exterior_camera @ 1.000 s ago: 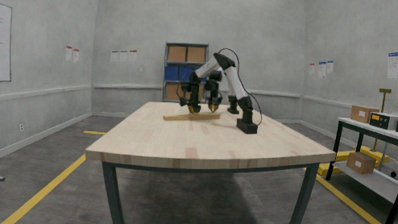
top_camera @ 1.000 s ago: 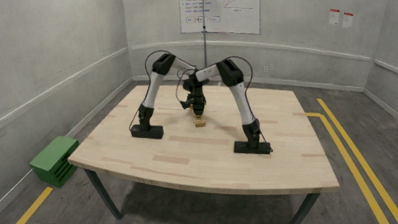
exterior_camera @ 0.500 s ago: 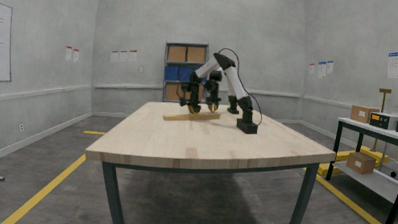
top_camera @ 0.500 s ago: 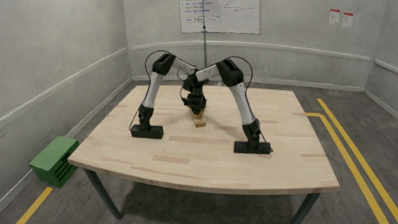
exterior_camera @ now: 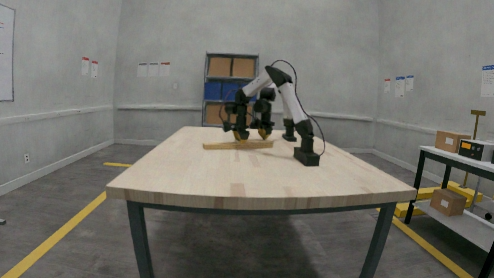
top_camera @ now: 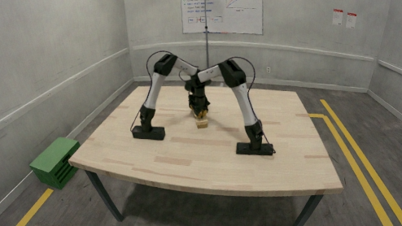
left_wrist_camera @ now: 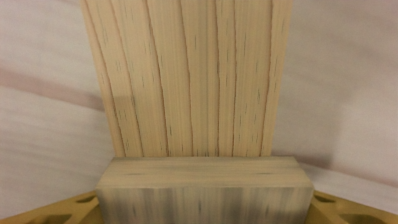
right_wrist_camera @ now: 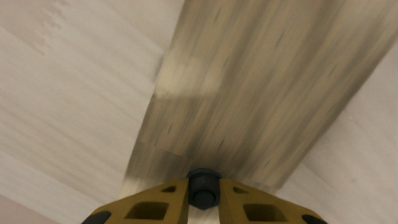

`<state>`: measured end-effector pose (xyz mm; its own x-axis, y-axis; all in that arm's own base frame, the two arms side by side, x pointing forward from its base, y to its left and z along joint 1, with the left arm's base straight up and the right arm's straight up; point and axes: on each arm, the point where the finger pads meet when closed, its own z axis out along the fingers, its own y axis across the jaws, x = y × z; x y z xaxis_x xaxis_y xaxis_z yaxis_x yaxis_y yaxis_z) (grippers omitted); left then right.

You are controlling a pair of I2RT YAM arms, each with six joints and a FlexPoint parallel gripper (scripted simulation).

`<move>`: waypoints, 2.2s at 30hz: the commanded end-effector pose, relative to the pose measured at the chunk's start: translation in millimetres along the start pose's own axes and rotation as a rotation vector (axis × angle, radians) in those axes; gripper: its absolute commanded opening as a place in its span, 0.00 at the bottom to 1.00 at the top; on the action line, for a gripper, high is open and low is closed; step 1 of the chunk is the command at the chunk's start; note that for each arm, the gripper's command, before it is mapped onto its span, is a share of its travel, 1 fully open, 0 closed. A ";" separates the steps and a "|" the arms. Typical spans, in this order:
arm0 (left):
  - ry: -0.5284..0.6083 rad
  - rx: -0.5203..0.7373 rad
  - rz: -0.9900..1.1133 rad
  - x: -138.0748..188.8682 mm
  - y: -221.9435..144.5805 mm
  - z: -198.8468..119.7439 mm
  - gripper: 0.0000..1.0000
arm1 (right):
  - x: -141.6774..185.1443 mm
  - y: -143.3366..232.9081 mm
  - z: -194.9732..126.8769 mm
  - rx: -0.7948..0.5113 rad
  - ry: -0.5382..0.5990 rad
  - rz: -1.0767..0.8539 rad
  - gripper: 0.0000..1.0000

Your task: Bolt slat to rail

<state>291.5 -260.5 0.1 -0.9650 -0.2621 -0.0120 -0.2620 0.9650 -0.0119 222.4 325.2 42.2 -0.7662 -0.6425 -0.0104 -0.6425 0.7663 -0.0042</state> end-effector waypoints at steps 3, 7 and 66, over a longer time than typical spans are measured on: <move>-0.008 0.016 0.001 -0.9 -4.0 -5.3 0.67 | -5.3 0.4 -3.9 -0.008 -0.011 0.283 0.14; -0.008 0.016 0.001 -0.9 -4.0 -5.3 0.67 | -5.3 0.3 -3.9 -0.009 -0.009 0.442 0.14; -0.008 0.016 0.001 -0.9 -4.0 -5.3 0.67 | -5.2 0.3 -3.6 -0.006 0.005 1.647 0.14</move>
<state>291.5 -260.5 0.1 -0.9650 -0.2621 -0.0120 -0.2620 0.9650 -0.0119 222.3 324.4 42.1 -0.5944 0.8042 -0.0007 0.8041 0.5944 0.0060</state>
